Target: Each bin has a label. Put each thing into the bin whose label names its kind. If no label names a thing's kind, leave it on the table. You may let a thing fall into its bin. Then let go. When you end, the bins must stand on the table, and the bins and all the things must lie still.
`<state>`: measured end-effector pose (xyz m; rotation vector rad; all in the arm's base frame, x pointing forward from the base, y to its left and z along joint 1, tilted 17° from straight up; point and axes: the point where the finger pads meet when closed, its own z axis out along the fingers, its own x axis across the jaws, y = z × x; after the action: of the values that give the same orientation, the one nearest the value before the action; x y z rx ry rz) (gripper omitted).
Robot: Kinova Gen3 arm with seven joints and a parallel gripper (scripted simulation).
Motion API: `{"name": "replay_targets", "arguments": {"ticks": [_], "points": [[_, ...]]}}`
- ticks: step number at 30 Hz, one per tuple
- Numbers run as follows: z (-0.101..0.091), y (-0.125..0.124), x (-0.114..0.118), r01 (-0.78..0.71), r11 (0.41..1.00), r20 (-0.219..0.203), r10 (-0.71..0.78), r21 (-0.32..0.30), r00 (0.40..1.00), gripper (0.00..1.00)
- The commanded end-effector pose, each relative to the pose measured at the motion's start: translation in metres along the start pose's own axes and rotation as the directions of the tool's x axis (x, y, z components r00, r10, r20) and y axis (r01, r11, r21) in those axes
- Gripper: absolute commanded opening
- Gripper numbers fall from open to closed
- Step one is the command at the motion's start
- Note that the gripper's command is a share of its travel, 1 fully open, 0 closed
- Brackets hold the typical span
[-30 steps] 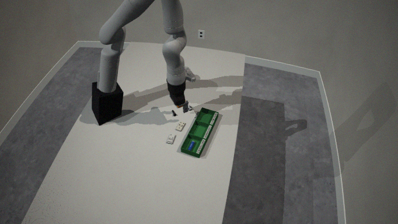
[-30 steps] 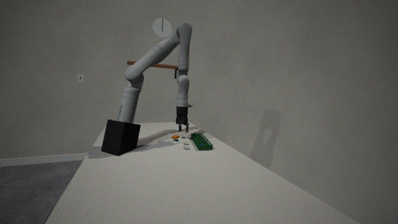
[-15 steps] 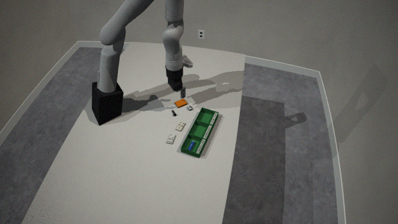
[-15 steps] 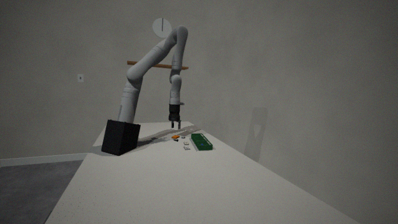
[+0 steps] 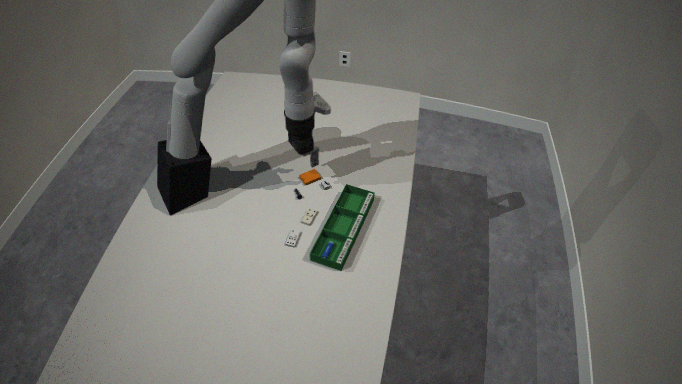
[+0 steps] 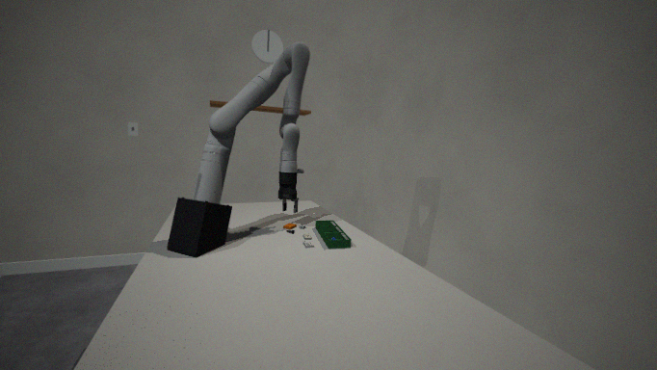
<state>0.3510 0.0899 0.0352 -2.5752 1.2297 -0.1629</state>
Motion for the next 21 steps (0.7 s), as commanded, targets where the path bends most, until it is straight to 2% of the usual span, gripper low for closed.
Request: {"name": "replay_targets", "arguments": {"ticks": [1, 16, 21], "points": [[0.000, 0.001, 0.002, -0.003, 1.000, -0.001, 0.003, 0.000, 1.000, 1.00], [0.000, 0.003, 0.004, -0.003, 1.000, -0.001, 0.003, 0.000, 1.000, 1.00], [0.020, 0.003, 0.003, -0.003, 1.000, -0.001, 0.003, 0.000, 1.000, 1.00]]}}
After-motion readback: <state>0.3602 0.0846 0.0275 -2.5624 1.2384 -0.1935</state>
